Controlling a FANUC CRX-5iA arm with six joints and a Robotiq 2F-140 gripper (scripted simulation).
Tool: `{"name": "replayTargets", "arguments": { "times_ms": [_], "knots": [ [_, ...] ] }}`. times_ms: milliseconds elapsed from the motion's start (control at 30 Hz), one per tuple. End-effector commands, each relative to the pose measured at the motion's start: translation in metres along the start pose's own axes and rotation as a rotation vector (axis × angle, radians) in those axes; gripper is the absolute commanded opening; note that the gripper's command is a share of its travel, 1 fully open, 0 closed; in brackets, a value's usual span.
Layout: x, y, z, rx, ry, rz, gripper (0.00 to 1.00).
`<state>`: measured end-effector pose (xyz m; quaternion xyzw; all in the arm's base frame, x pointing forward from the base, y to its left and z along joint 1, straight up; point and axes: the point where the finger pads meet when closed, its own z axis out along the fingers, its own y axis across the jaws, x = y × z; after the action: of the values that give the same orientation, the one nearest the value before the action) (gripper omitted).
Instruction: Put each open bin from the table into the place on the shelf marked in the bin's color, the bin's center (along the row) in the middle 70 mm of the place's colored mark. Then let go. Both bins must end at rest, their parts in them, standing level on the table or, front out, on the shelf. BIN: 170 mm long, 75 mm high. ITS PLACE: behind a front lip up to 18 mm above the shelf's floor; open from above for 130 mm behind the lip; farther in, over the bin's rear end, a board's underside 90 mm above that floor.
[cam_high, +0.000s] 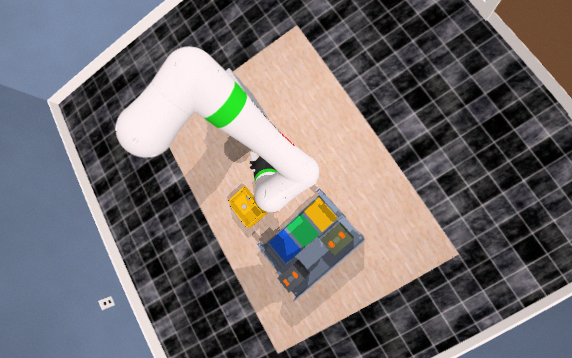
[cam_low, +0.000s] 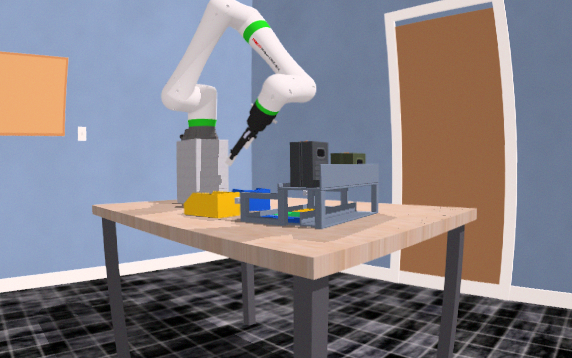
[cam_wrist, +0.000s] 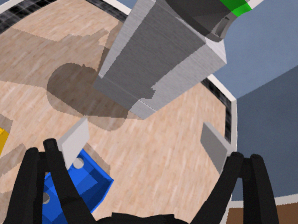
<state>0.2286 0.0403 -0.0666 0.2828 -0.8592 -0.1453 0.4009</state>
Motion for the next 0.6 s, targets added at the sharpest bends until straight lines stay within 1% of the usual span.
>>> {"name": "replayTargets", "arguments": {
  "times_ms": [0,67,133,200,433,500,533,567],
  "knots": [
    [-0.001,-0.002,-0.001,0.008,-0.003,-0.009,1.0],
    [-0.006,-0.015,-0.006,0.051,-0.022,-0.06,1.0],
    [-0.015,-0.036,-0.016,0.124,-0.047,-0.145,1.0],
    [-0.019,-0.045,-0.022,0.159,-0.057,-0.186,1.0],
    [-0.038,-0.083,-0.05,0.314,-0.086,-0.367,1.0],
    [-0.038,-0.083,-0.05,0.314,-0.086,-0.367,1.0],
    [-0.046,-0.097,-0.064,0.379,-0.092,-0.443,1.0],
    [-0.049,-0.101,-0.068,0.396,-0.093,-0.463,1.0]
  ]
}}
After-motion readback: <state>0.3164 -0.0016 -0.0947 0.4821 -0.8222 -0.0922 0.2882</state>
